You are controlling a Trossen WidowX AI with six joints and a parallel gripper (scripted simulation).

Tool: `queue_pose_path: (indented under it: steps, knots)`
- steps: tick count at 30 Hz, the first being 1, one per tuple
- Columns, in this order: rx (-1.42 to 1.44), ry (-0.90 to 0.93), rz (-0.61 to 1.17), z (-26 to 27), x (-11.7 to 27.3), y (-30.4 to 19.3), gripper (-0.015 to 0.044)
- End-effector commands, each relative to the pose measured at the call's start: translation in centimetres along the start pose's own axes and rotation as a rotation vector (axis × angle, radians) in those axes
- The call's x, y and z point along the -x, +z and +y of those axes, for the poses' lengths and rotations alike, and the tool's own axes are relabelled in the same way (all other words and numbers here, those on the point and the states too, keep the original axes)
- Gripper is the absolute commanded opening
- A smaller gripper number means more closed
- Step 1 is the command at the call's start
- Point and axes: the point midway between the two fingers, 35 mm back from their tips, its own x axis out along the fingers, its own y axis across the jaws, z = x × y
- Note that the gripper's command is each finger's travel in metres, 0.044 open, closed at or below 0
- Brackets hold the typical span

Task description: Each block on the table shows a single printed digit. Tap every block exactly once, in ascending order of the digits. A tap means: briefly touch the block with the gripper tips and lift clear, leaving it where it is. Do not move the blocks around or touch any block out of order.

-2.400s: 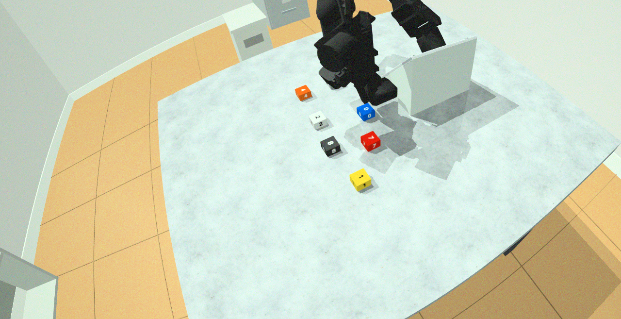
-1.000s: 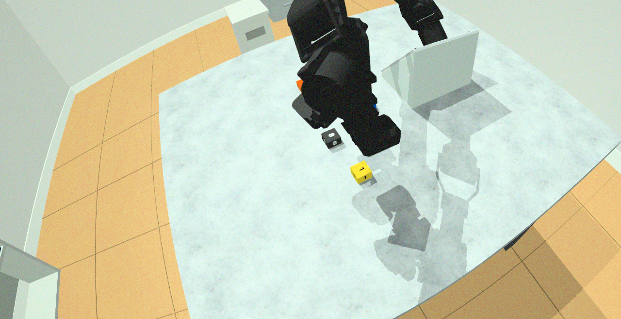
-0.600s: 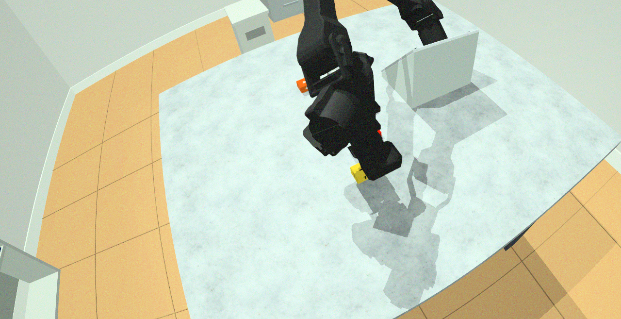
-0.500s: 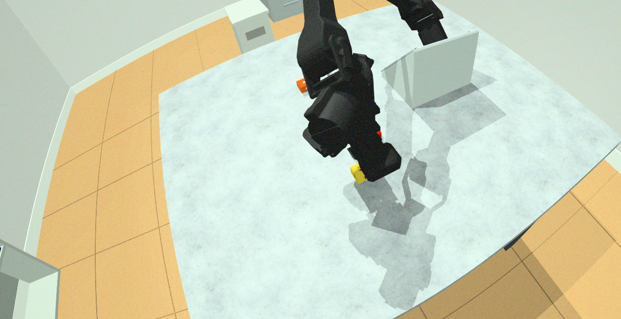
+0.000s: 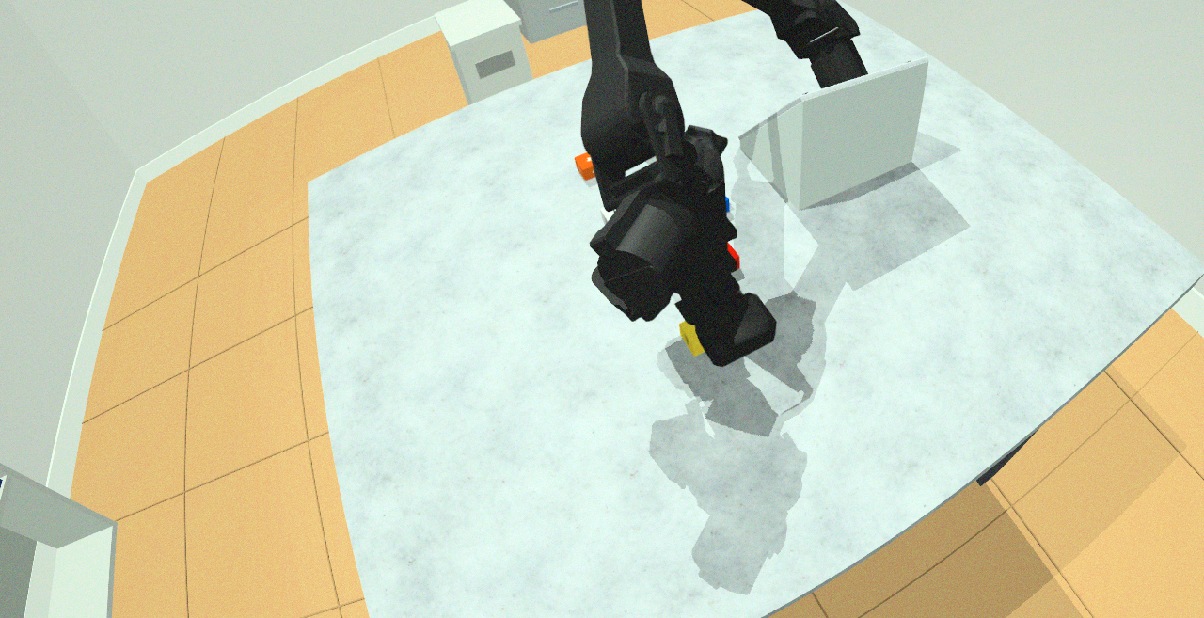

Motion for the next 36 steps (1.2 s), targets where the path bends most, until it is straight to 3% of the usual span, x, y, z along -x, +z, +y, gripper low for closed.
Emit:
queue_pose_path:
  steps: [1,7,10,16,22,28,36]
  knots:
    - [0.01,-0.009,0.007,0.0,-0.7,-0.3,0.002]
    - [0.01,-0.009,0.007,0.0,-0.7,-0.3,0.002]
    - [0.009,-0.006,0.006,0.0,2.0,-0.3,0.002]
    - [0.01,-0.007,0.007,0.0,2.6,-0.3,0.002]
    - [0.011,-0.003,0.008,0.2,10.2,-0.2,0.002]
    - [0.011,-0.003,0.008,-0.1,10.5,-0.2,0.002]
    - [0.015,0.001,0.006,-11.9,11.0,1.9,0.002]
